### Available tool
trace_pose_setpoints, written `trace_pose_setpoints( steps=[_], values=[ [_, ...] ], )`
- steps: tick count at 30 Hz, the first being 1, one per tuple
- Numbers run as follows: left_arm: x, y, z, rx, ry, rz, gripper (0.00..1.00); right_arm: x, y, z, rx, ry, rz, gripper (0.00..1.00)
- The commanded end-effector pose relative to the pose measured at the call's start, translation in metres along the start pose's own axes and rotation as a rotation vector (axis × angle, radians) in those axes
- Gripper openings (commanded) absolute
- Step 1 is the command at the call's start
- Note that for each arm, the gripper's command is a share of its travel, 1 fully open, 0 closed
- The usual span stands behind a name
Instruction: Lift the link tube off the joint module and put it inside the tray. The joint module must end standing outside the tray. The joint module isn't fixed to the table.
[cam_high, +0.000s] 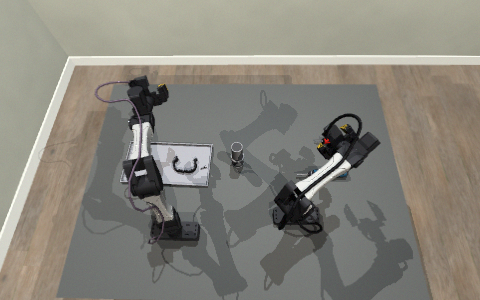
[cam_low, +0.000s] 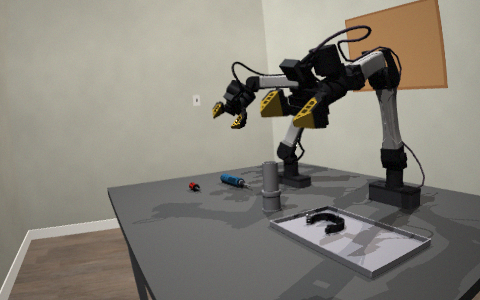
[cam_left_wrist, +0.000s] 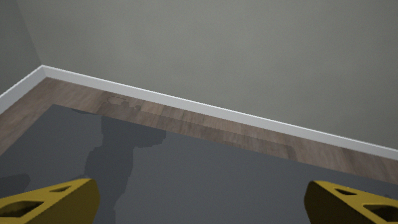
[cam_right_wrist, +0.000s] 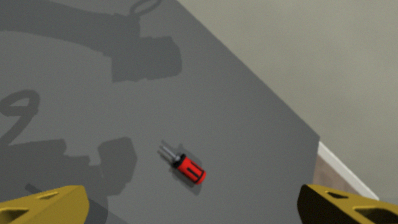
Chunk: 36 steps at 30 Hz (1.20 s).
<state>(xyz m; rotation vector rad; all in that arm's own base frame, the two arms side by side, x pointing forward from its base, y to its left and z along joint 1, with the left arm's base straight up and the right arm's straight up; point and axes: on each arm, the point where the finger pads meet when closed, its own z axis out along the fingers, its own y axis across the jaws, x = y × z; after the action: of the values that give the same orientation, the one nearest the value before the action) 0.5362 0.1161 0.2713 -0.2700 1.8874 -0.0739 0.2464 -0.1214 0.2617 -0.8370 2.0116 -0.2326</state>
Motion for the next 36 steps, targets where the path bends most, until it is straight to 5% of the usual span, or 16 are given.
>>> trace_pose_setpoints(
  steps=[1,22,36],
  values=[
    [-0.011,-0.002,-0.004,0.005,-0.028,0.007,1.00,-0.003,-0.002,-0.002,0.009,-0.004,-0.010,1.00],
    [0.000,-0.010,-0.012,0.021,0.015,0.033,1.00,-0.006,0.001,-0.004,0.003,0.016,0.020,1.00],
    [0.088,-0.082,-0.081,0.113,0.361,0.253,1.00,-0.066,0.049,-0.006,-0.089,0.054,0.109,1.00]
  ],
)
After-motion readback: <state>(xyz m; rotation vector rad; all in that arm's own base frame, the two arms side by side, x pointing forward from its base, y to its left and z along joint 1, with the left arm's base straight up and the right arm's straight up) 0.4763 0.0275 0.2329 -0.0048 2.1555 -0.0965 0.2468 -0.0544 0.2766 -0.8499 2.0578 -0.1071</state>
